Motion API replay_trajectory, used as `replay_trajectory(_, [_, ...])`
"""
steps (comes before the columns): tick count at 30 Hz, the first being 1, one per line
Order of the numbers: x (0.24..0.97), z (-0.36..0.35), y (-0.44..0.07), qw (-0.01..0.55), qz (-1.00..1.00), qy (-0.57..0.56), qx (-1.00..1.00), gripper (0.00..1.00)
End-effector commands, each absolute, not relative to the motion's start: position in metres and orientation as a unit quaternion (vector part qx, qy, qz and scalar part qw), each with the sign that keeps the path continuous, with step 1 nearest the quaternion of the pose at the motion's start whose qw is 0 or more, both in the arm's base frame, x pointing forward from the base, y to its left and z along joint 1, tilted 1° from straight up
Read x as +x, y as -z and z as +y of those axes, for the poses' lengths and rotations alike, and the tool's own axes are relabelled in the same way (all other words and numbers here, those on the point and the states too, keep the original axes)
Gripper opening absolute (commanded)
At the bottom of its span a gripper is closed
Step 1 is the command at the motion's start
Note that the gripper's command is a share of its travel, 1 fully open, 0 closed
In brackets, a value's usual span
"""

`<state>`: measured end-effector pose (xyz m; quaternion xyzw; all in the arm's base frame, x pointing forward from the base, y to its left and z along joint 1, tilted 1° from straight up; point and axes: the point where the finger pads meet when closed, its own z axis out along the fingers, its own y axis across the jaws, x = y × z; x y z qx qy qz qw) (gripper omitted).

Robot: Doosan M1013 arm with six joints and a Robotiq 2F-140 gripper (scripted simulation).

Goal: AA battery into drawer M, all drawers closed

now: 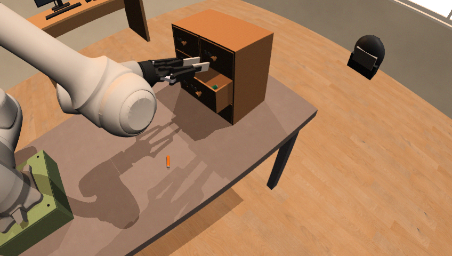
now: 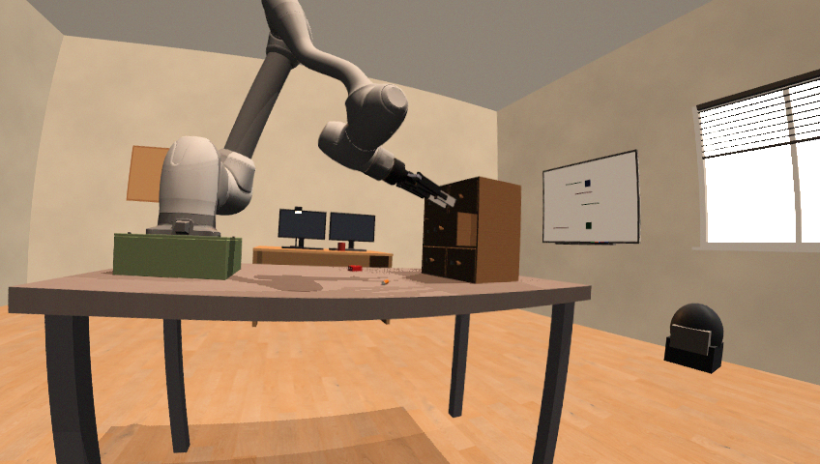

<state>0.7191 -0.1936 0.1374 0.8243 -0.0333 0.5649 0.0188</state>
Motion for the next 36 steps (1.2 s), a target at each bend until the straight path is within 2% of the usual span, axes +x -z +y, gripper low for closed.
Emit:
replay_trajectory(1, [0.721,-0.192,-0.137,0.018,-0.032,-0.565,0.824,1.0])
replay_trajectory(21, [0.715,-0.192,-0.137,0.018,-0.032,-0.565,0.824,1.0])
replay_trajectory(36, [0.658,-0.187,-0.142,0.018,-0.032,-0.565,0.824,1.0])
